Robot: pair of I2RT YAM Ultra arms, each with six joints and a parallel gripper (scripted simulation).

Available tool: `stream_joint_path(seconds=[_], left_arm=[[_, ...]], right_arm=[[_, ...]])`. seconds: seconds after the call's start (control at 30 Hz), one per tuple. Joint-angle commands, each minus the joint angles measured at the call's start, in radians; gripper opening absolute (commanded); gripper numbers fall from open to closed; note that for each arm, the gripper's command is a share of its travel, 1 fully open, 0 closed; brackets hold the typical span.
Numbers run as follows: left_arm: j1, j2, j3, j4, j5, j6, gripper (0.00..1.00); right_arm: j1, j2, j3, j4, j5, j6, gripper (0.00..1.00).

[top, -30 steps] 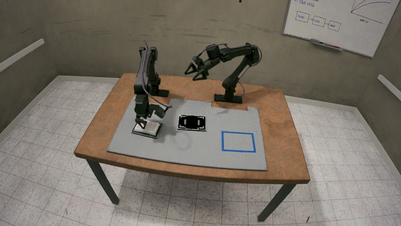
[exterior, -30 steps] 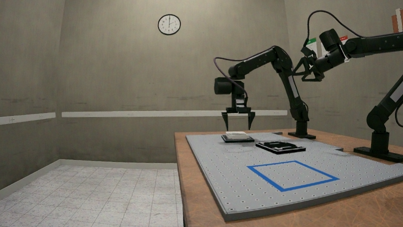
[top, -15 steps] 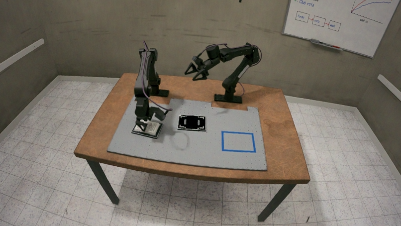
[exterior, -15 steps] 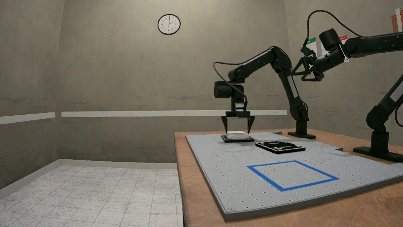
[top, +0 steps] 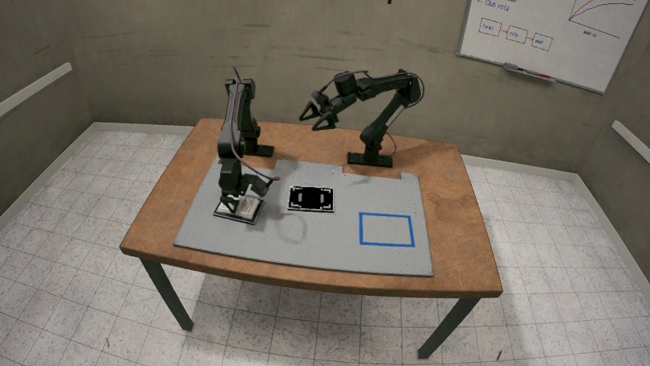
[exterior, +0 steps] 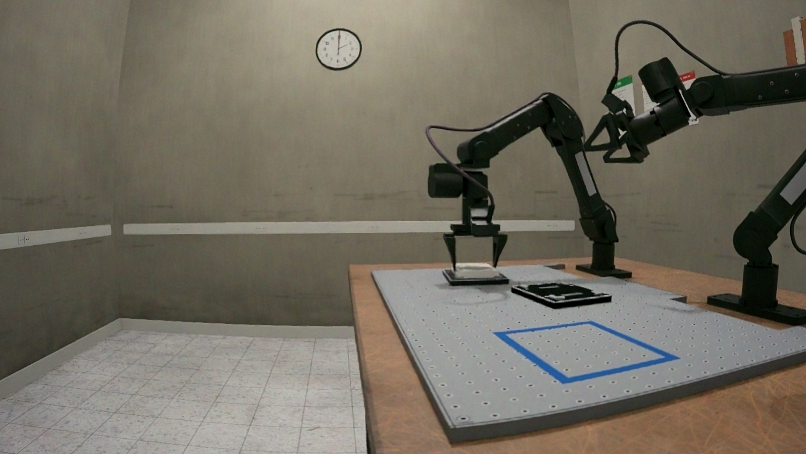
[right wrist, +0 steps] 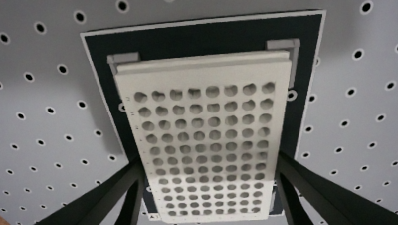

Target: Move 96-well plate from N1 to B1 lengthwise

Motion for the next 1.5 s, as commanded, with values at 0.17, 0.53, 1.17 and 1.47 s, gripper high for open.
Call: stream_joint_path(seconds=[0.17,0.53,1.17,1.47], left_arm=[[-0.006,-0.009,0.006,-0.009,-0.008,-0.003,1.00],[-0.006,-0.009,0.006,-0.009,-0.008,-0.003,1.00],[0.063,-0.095,0.150,-0.425,-0.009,-0.001,1.00],[0.150,-0.198,0.440,-0.886,-0.038,-0.029,1.00]], right_arm=[[0.006,-0.018,-0.004,-0.013,-0.001,-0.015,0.86],[0.005,-0.036,0.046,-0.057,-0.001,-0.016,0.79],[0.004,-0.053,0.128,-0.158,-0.001,-0.016,0.79],[0.004,-0.053,0.128,-0.158,-0.001,-0.016,0.79]])
